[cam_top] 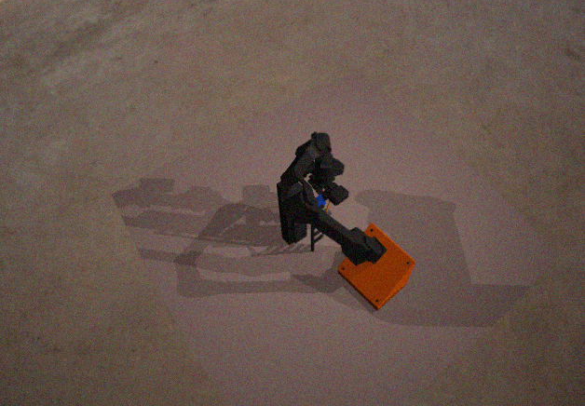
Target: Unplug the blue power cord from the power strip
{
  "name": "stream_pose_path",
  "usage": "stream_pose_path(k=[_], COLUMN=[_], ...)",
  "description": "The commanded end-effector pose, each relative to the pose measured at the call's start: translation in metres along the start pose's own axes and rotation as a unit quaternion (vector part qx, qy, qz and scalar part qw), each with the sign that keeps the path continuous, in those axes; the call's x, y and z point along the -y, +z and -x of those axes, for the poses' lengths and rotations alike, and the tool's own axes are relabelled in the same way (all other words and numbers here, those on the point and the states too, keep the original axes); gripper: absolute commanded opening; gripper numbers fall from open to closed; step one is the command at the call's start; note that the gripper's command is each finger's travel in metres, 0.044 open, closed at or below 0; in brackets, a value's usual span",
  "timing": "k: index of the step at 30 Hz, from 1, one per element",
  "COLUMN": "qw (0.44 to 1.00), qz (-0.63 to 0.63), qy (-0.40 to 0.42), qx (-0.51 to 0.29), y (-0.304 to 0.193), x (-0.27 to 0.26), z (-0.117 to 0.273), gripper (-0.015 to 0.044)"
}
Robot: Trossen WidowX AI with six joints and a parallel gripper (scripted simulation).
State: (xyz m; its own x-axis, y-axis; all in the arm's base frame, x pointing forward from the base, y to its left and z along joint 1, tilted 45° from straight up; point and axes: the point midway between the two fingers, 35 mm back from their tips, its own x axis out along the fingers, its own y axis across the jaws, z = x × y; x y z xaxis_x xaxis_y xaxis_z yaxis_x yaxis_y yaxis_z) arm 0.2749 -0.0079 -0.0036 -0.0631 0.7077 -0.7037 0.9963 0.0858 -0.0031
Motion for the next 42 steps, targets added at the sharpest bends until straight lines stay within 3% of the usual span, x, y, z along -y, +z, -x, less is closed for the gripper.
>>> stream_pose_path(k=[1,3,16,20,25,42], qw=[1.000,1.000,1.000,1.000,1.000,1.000], qz=[-0.007,-0.007,-0.008,-0.008,-0.008,-0.008], qy=[0.008,0.008,0.007,0.007,0.007,0.007], qx=[0.008,0.008,0.005,0.006,0.006,0.006], y=[0.018,0.021,0.014,0.036,0.074,0.074], x=[-0.001,-0.001,0.002,0.001,0.003,0.003], z=[0.007,0.008,0.004,0.009,0.017,0.017], gripper=[0.0000,0.0000,0.0341,0.0440,0.0440,0.0440])
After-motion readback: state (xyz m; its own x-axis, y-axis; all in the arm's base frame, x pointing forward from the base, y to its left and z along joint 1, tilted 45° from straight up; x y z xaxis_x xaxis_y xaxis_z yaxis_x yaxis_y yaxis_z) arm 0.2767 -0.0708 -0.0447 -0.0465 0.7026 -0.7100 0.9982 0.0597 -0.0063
